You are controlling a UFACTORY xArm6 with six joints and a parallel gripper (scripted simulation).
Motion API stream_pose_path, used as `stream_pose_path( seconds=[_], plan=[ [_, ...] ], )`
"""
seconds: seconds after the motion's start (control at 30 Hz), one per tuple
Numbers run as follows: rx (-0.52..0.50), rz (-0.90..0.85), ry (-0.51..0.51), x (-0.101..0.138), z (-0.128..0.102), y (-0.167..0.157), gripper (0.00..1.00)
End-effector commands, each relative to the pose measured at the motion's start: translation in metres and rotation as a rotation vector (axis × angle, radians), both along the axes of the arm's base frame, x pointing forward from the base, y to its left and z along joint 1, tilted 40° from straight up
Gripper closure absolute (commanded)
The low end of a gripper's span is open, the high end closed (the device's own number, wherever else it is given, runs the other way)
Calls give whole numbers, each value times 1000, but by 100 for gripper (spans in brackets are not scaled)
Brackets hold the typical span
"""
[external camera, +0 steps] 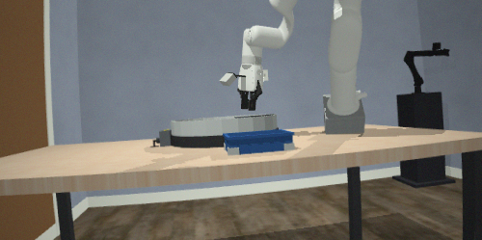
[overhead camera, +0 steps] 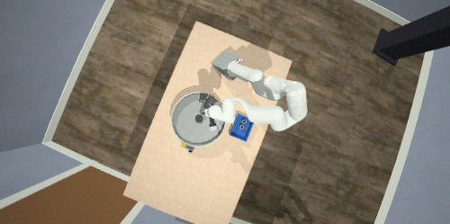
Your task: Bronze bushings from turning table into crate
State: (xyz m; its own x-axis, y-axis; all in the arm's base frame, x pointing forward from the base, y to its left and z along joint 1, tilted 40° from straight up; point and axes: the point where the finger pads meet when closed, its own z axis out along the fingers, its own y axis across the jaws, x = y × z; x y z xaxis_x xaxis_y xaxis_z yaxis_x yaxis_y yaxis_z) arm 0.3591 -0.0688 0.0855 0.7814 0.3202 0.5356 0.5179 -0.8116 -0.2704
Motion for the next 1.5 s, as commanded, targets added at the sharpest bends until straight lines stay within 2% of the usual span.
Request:
stream_pose_path(
  seconds=[0.0, 0.17, 0.33, 1.47],
  plan=[
    [35, 76, 26, -19, -6, -7, 60],
    [64, 123, 44, -39, -12, -8, 60],
    [77, 141, 51, -48, -14, -8, 60],
    [80, 144, 51, -46, -14, -10, 60]
  ],
)
